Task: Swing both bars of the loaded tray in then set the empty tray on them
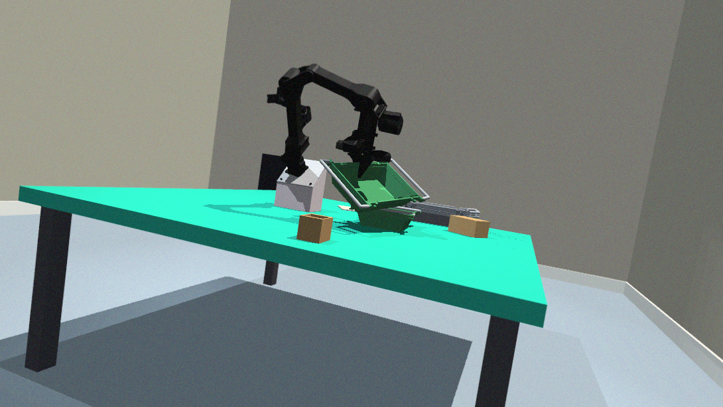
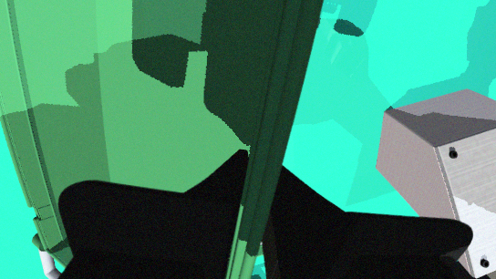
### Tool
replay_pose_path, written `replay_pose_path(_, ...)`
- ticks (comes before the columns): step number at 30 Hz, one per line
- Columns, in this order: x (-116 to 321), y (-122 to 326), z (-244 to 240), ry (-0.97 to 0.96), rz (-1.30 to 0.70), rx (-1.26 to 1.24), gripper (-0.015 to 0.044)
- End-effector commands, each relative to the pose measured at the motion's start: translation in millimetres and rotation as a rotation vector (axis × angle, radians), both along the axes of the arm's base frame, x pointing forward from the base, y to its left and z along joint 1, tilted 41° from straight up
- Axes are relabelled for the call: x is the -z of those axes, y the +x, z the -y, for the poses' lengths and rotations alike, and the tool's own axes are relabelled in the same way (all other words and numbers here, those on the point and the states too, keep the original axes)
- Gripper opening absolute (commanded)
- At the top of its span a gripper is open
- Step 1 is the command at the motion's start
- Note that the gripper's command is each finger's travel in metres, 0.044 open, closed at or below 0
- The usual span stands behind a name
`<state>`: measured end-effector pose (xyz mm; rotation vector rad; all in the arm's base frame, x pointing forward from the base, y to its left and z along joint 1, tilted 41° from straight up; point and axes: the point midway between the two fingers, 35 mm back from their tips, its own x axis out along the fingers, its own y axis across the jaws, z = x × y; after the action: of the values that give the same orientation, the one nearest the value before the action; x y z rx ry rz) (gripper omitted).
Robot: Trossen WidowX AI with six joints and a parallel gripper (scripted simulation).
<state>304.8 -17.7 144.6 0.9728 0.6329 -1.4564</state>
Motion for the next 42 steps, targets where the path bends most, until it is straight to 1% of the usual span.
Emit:
replay_pose_path(1, 0, 6, -17, -0.015, 0.002, -0.055, 0.0000)
replay_pose_path(16, 30, 11, -71, -0.093, -0.091, -0.233, 0.0000)
replay_pose_path(32, 62, 4, -129, -0.193, -0.172, -0.426, 0.0000)
replay_pose_path(42, 63, 3, -132, -0.197, -0.175, -0.434, 0.0000)
